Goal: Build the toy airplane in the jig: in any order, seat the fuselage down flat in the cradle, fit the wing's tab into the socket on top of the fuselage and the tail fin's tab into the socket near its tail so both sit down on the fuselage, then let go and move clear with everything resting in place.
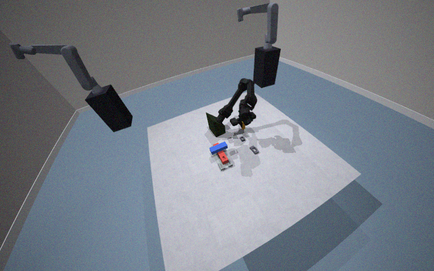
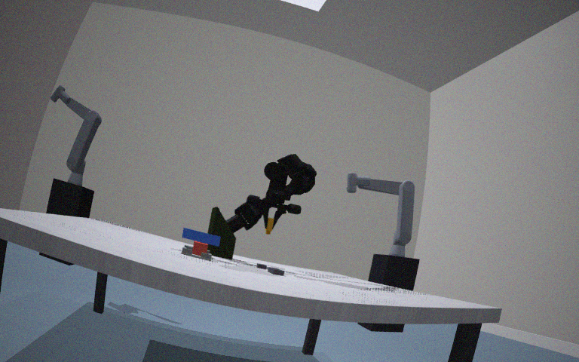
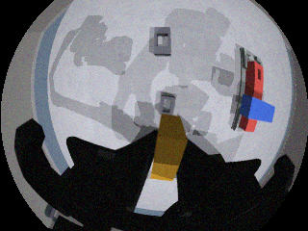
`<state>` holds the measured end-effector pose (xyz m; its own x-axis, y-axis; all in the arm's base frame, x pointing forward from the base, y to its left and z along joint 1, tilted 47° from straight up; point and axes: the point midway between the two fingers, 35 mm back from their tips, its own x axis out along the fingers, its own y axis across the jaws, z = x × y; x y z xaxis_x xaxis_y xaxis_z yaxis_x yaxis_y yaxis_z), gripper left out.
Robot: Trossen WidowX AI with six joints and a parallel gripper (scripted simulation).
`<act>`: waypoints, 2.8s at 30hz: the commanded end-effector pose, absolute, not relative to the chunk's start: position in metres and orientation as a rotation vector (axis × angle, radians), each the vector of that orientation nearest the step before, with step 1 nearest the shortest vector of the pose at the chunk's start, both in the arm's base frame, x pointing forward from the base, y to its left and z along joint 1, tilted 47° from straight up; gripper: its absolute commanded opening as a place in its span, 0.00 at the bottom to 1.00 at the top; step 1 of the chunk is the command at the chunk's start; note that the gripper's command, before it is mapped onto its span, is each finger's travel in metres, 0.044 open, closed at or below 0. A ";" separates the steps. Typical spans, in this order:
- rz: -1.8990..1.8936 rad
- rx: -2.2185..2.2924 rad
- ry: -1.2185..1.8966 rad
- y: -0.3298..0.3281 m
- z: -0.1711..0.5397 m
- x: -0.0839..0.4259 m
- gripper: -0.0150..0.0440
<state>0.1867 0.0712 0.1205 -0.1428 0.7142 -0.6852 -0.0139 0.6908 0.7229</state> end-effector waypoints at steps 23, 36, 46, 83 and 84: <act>0.707 0.568 1.595 0.044 0.098 0.230 0.25; 0.711 0.561 1.591 0.029 0.074 0.254 0.25; 0.707 0.559 1.592 0.017 0.052 0.271 0.25; 0.727 0.540 1.578 -0.026 -0.047 0.311 0.25; 0.727 0.539 1.578 -0.027 -0.050 0.311 0.25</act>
<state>0.3087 -0.0225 -0.0407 -0.1367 0.7121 -0.6886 -0.0561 0.6885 0.7231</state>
